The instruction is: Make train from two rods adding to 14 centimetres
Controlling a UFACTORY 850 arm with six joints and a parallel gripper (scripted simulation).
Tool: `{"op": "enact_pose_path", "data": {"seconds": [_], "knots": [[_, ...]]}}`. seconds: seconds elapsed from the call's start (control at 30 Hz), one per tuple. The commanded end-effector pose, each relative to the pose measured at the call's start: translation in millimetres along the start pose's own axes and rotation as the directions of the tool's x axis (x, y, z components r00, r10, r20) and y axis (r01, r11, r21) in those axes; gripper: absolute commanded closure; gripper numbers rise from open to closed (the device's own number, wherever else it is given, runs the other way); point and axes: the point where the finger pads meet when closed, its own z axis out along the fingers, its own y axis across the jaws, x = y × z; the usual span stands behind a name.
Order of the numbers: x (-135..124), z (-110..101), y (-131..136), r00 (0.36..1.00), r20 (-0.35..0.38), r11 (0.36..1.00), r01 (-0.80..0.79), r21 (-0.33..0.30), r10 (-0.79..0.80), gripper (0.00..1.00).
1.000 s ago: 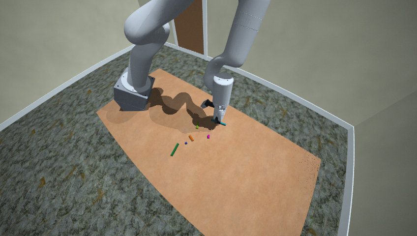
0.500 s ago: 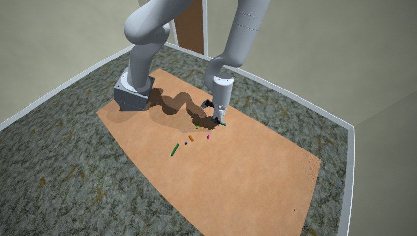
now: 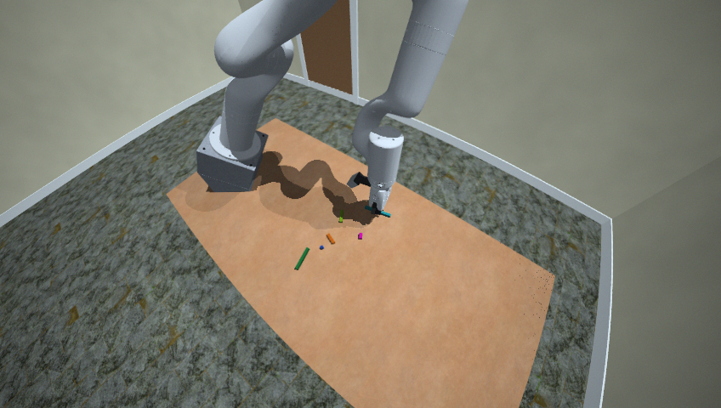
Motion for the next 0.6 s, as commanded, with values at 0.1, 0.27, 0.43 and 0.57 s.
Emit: {"op": "enact_pose_path", "data": {"seconds": [0.1,0.27,0.43,0.57], "knots": [[-0.6,5.1,0.0,1.0,0.001,1.0,0.0,0.0,0.0,0.76],[-0.6,9.1,0.0,1.0,0.001,1.0,0.0,0.0,0.0,0.76],[-0.6,10.6,0.0,1.0,0.001,1.0,0.0,0.0,0.0,0.76],[-0.6,11.4,0.0,1.0,0.001,1.0,0.0,0.0,0.0,0.76]]}}
